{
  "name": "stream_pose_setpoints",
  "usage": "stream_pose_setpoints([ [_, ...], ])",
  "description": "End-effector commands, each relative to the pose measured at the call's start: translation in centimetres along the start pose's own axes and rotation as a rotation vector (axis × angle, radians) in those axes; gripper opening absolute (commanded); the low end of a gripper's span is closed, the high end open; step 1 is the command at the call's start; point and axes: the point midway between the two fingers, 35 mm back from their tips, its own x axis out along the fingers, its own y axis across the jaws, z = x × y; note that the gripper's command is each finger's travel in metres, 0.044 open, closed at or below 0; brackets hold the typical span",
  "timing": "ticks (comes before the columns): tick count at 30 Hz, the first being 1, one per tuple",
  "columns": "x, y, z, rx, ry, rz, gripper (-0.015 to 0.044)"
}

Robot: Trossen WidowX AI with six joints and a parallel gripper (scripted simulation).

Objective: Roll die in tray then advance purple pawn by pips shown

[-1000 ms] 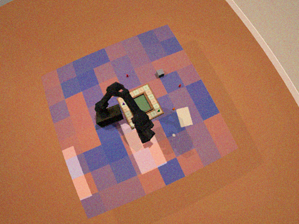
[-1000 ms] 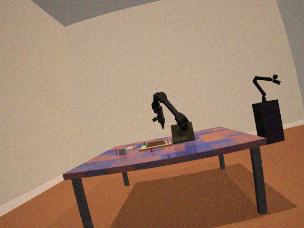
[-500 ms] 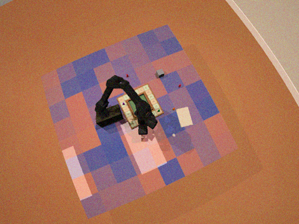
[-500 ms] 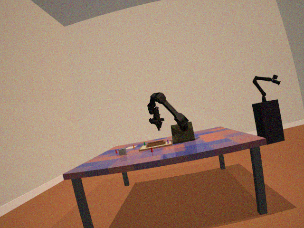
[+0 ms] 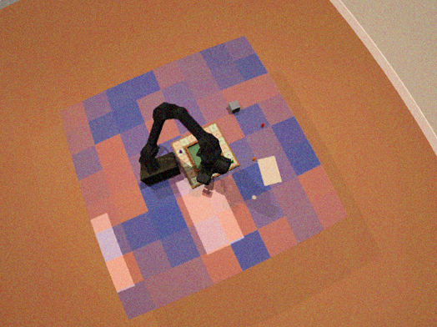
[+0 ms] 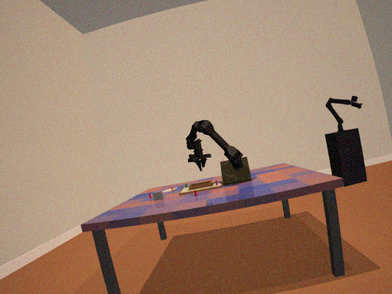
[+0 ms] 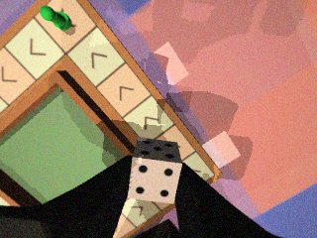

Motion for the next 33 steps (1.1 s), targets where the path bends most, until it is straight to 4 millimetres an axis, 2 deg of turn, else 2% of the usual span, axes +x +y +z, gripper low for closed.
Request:
stream_pose_setpoints([
  [1, 0.4, 1.7, -1.0, 0.112, 0.004, 0.008, 0.0],
  [26, 2.5, 9.3, -6.5, 0.745, 0.048, 0.021, 0.0],
  [33, 2.7, 10.0, -7.2, 0.808, 0.056, 0.021, 0.0],
])
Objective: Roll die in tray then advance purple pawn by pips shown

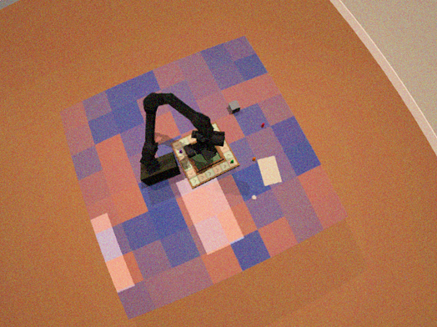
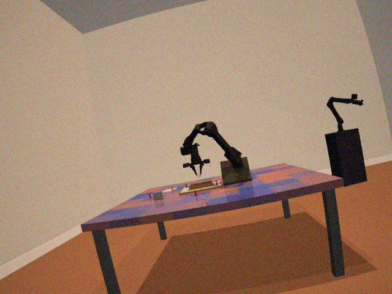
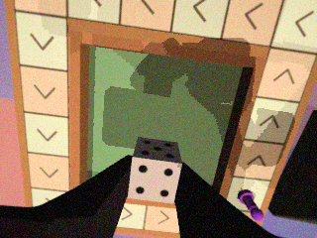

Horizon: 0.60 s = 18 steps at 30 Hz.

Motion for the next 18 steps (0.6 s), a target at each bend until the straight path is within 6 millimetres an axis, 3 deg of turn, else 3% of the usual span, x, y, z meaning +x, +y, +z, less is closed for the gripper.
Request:
stream_pose_setpoints([
  [1, 0.2, -0.2, -0.5, 0.028, 0.008, 0.001, 0.0],
  [18, 1.5, -1.3, 0.1, 0.031, -0.483, -0.122, 0.0],
])
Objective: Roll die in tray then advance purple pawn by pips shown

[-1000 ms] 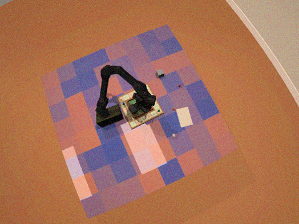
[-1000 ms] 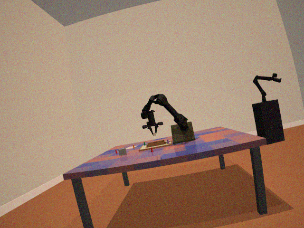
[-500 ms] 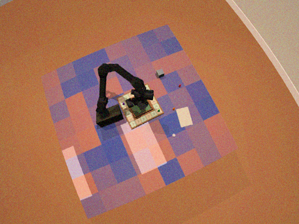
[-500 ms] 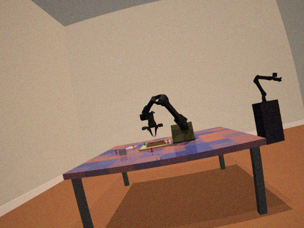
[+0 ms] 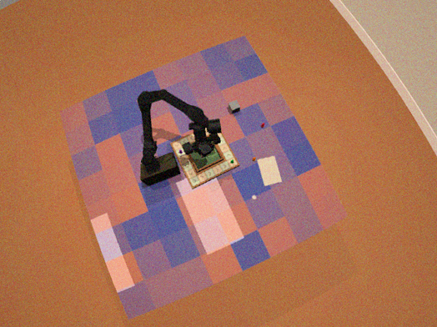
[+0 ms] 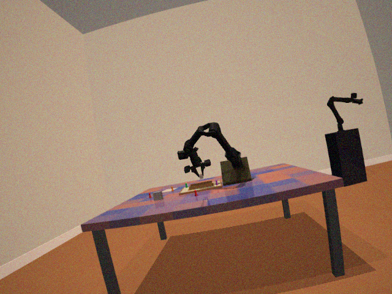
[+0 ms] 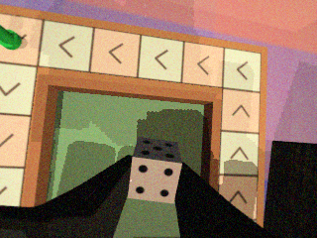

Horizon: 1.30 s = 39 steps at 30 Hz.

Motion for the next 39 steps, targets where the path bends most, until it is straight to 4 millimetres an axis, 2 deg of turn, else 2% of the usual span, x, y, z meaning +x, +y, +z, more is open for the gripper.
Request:
stream_pose_setpoints([
  [1, 0.2, -0.3, 0.0, 0.009, -0.146, -0.001, 0.0],
  [12, 0.2, -0.1, 0.0, 0.045, -0.462, 0.102, 0.0],
  [16, -0.1, 0.0, -0.1, 0.046, -0.467, 0.104, 0.0],
  [20, -4.0, 0.5, -1.3, 0.045, -0.467, 0.105, 0.0],
  [22, -4.8, 0.5, -1.6, 0.045, -0.467, 0.105, 0.0],
  [39, -4.7, 0.3, -1.5, 0.045, -0.467, 0.105, 0.0],
])
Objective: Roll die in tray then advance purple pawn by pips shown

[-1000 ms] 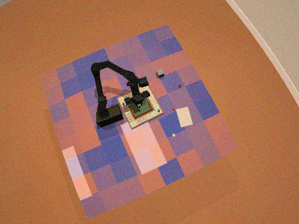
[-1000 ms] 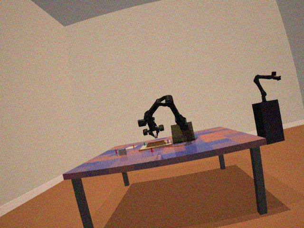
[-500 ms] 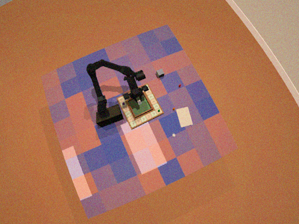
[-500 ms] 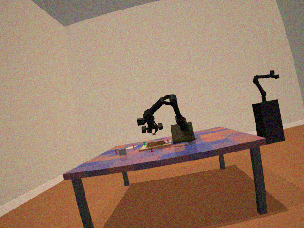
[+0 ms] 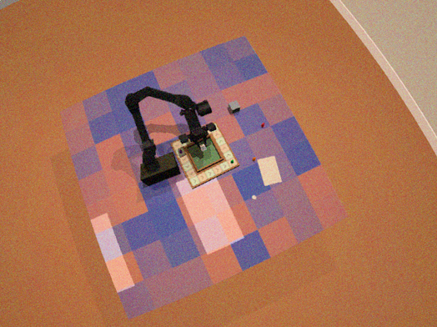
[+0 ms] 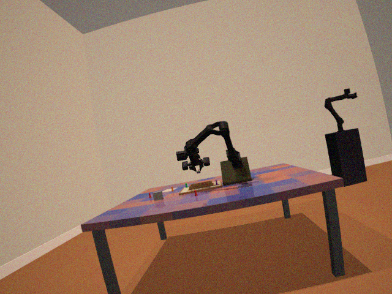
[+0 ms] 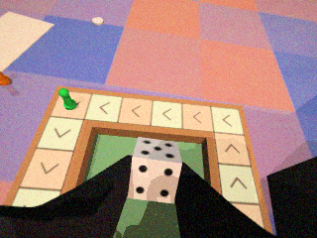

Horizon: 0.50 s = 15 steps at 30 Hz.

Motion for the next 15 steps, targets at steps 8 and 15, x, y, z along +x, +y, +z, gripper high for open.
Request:
stream_pose_setpoints([
  [8, -0.04, 0.03, 0.0, 0.0, 0.0, 0.001, 0.0],
  [15, -0.04, 0.03, 0.0, 0.0, 0.0, 0.001, 0.0079],
])
